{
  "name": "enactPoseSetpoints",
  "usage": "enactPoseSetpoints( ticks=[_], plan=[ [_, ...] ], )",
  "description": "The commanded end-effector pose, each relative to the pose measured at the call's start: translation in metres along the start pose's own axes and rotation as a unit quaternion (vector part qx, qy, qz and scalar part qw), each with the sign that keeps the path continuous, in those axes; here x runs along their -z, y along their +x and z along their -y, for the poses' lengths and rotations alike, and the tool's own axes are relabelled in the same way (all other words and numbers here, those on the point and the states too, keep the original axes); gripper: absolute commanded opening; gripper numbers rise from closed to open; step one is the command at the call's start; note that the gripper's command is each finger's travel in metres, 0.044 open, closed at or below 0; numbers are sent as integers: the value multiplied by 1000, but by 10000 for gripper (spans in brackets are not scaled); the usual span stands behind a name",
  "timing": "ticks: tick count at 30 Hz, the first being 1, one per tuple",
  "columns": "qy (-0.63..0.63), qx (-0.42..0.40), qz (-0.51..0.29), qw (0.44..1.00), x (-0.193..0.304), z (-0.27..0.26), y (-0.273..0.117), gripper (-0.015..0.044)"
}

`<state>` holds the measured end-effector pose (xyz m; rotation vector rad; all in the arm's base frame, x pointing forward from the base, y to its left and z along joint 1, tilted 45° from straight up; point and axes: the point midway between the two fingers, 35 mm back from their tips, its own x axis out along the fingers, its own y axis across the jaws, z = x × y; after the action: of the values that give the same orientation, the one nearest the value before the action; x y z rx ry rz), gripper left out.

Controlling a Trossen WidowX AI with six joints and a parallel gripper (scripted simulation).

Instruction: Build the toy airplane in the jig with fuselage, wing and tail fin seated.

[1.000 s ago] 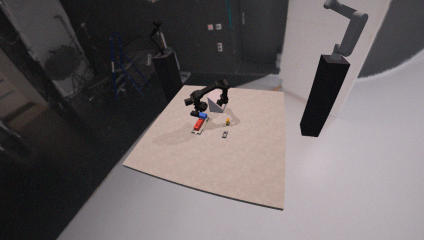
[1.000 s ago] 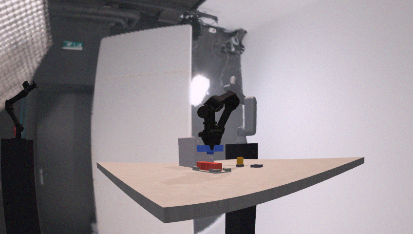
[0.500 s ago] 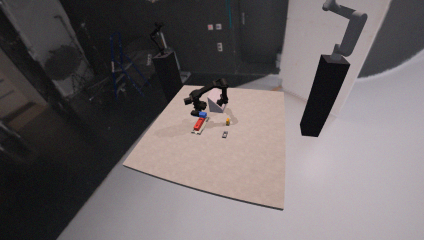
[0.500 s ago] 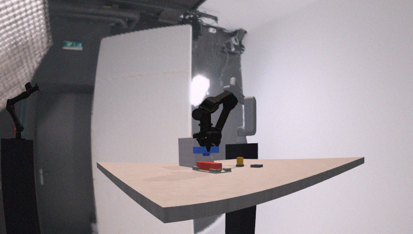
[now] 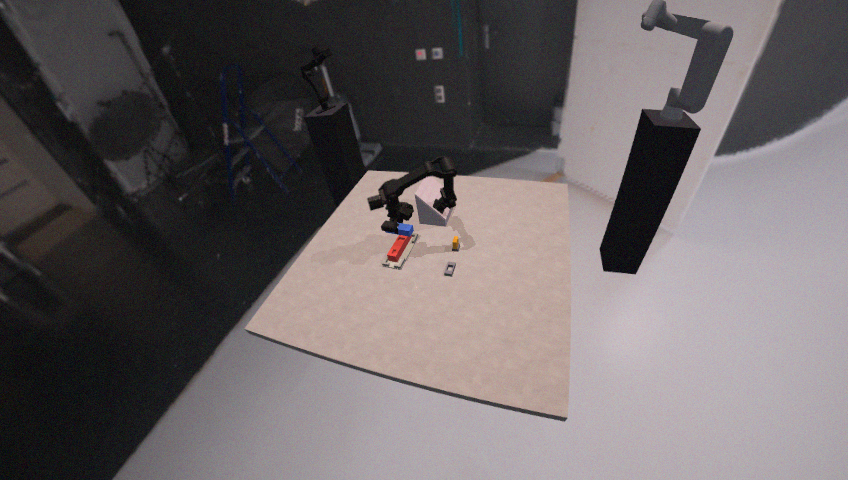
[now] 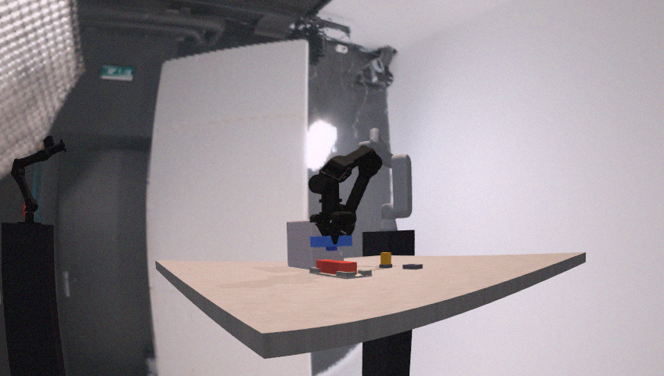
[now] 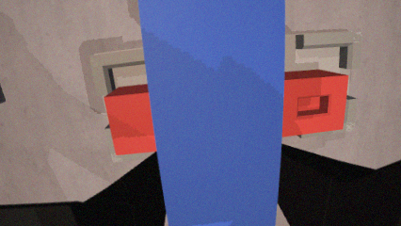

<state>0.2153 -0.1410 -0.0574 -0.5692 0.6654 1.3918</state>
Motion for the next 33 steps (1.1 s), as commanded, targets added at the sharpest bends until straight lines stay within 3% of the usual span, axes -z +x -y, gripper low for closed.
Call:
enactPoseSetpoints(
  ticks=[1, 26, 31, 33],
  plan=[
    [-2, -1, -1, 1000, 1, 0, 5, 195],
    [-2, -1, 0, 1000, 1, -1, 39, 195],
    [-5, -3, -1, 1000, 1, -1, 38, 161],
    [-5, -3, -1, 1000, 1, -1, 38, 109]
  ],
)
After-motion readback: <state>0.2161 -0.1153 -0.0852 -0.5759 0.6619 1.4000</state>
